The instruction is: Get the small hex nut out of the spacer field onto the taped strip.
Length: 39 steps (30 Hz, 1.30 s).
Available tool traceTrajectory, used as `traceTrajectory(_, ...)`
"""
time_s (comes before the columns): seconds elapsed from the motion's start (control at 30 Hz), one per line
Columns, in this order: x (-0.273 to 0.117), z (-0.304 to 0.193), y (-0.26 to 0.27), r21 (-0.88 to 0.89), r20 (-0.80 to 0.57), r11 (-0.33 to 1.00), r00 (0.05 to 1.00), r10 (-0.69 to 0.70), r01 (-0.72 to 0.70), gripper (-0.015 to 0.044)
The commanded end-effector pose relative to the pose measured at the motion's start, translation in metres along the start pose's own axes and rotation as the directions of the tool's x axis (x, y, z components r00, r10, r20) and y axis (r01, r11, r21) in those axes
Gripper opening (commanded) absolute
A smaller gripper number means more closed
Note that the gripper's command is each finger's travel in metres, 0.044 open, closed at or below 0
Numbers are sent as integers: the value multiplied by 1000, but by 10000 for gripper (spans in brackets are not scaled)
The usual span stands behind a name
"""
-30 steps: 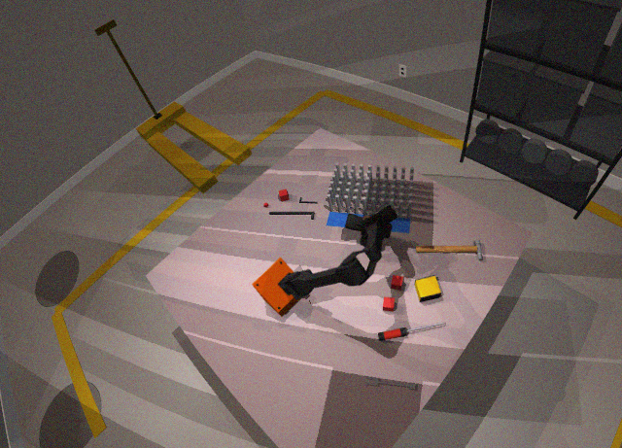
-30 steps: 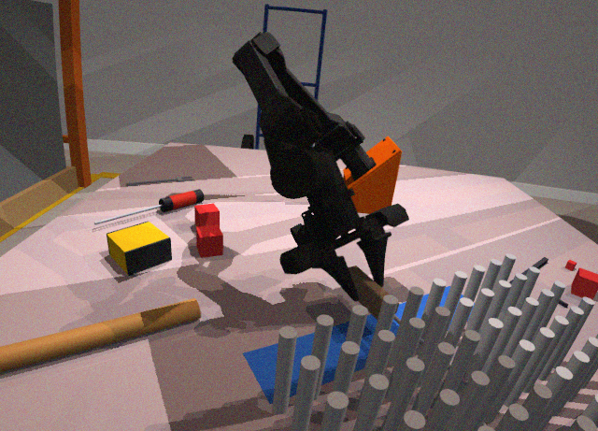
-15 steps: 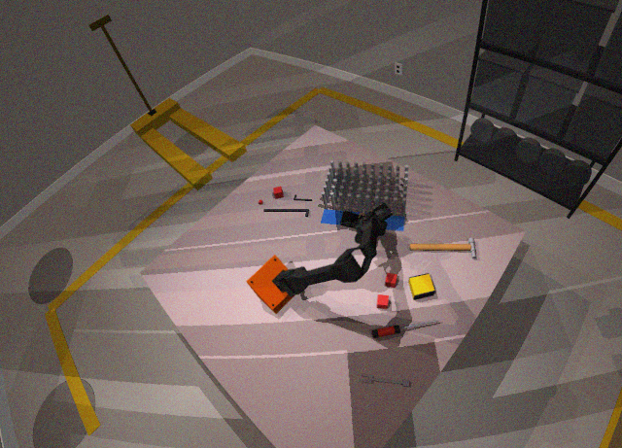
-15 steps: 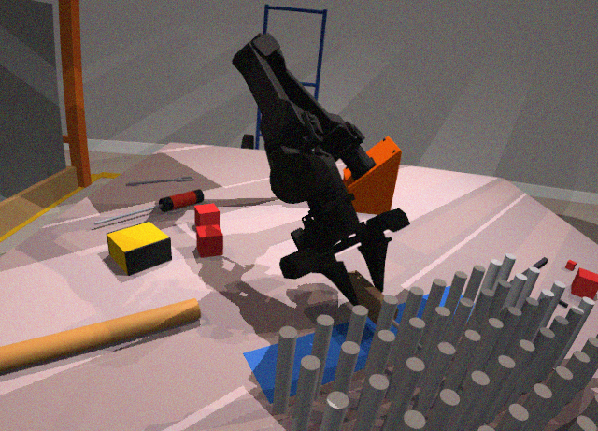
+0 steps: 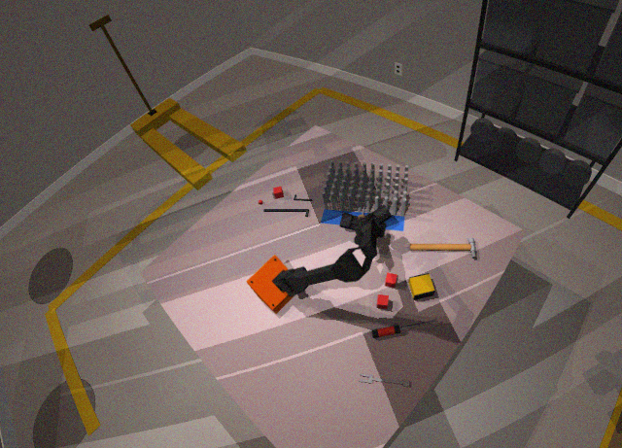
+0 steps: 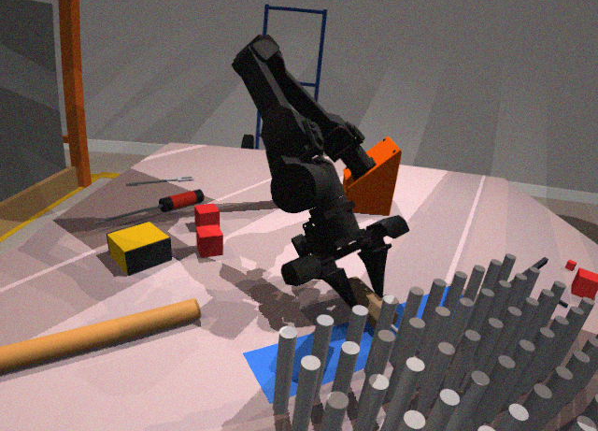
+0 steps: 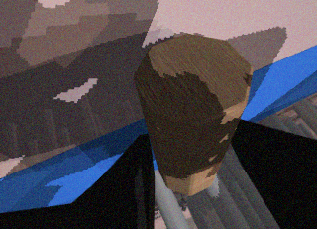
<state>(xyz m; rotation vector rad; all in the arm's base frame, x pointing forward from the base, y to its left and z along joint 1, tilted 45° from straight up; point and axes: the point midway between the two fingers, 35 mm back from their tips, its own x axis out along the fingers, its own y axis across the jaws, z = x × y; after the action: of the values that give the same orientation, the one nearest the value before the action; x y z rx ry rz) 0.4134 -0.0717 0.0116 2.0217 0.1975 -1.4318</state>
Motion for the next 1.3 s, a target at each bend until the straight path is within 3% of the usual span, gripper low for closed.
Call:
traceTrajectory(0.0, -1, 1, -1, -6, -7, 1000, 1000, -4, 4, 0)
traceTrajectory(1.27, -15, 24, 0, -5, -4, 1000, 1000, -4, 4, 0)
